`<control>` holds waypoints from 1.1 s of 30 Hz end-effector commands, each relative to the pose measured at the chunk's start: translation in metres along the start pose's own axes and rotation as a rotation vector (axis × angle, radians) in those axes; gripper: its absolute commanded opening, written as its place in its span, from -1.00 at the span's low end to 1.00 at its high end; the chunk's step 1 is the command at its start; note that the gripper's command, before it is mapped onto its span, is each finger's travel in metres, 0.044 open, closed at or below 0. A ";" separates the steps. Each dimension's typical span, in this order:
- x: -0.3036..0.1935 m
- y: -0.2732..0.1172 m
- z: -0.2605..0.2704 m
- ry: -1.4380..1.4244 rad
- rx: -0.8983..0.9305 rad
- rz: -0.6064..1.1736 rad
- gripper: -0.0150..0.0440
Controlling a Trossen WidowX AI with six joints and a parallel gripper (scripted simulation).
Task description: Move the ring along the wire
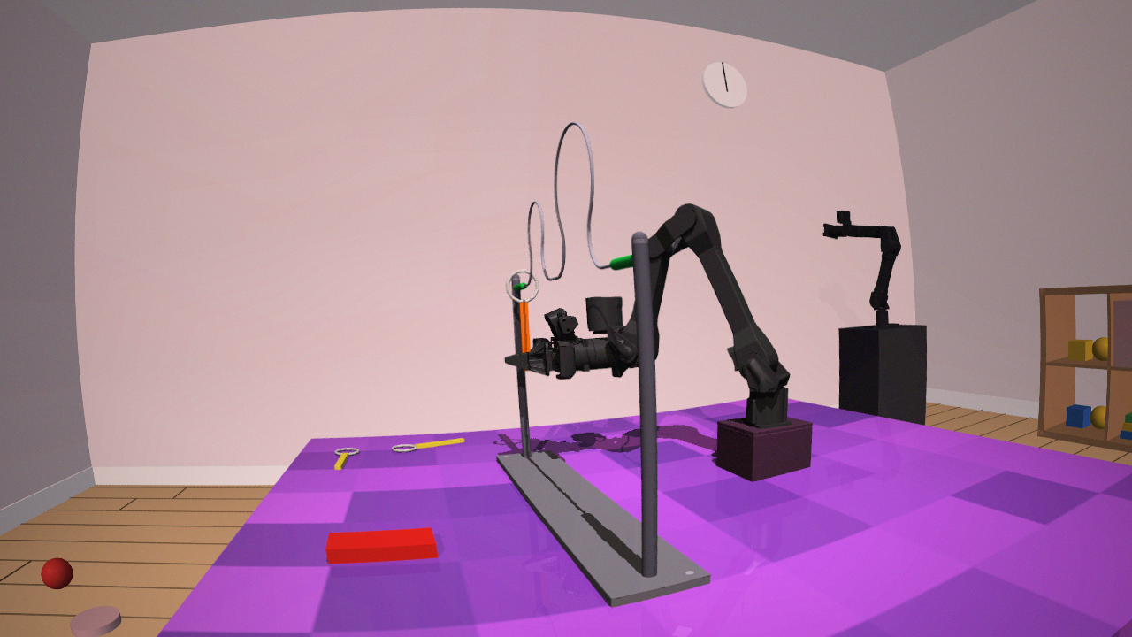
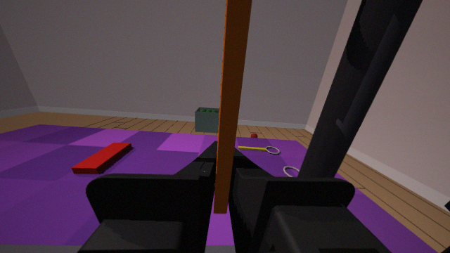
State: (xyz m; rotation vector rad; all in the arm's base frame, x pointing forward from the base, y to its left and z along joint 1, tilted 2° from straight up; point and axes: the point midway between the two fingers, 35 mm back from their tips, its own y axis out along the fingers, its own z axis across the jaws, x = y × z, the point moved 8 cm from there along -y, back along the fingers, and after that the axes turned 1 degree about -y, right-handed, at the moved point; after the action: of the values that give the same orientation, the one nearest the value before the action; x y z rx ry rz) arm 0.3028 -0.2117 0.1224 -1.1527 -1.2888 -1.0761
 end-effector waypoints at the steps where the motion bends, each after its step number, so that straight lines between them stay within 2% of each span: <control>1: 0.000 0.000 0.005 0.004 0.001 0.001 -1.00; 33: 0.001 0.001 0.048 0.090 0.005 0.000 -1.00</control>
State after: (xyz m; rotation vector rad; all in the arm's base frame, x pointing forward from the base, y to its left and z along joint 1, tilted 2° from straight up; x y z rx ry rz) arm 0.2984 -0.1725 0.1212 -1.1078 -1.2425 -1.1002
